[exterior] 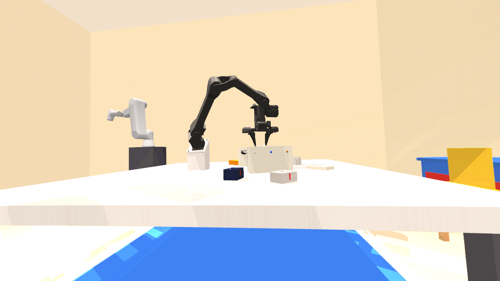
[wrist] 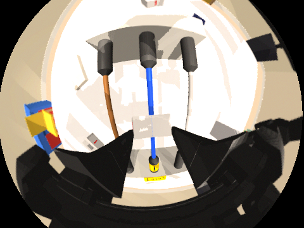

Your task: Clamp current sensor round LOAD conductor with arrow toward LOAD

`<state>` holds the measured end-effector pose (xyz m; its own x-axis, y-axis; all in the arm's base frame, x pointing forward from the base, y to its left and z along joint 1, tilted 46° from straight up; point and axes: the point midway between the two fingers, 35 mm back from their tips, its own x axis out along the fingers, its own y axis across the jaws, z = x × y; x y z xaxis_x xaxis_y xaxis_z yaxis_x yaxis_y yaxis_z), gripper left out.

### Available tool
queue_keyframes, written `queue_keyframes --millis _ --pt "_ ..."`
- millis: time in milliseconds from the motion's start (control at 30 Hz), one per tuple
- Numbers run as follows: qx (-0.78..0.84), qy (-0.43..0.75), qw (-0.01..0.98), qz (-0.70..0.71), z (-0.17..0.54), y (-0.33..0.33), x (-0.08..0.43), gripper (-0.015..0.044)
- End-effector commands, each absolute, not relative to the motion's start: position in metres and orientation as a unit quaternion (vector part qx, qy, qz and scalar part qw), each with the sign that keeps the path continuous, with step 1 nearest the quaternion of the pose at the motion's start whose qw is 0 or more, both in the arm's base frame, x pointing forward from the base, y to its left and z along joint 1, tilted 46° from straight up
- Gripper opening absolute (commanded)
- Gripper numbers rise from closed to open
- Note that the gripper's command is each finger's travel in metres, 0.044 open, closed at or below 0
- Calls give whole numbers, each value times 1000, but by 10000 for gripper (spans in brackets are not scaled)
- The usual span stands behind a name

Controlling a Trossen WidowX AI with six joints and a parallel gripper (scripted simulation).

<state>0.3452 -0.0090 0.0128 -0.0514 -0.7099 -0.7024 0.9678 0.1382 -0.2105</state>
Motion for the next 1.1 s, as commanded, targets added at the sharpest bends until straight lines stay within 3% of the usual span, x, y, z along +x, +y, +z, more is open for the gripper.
queue_keyframes --millis 0,300,1067 --pt "181 357 664 -631 13 -9 345 210" --pt "181 357 664 -631 13 -9 345 440" --pt "175 358 660 -637 -23 -46 342 440"
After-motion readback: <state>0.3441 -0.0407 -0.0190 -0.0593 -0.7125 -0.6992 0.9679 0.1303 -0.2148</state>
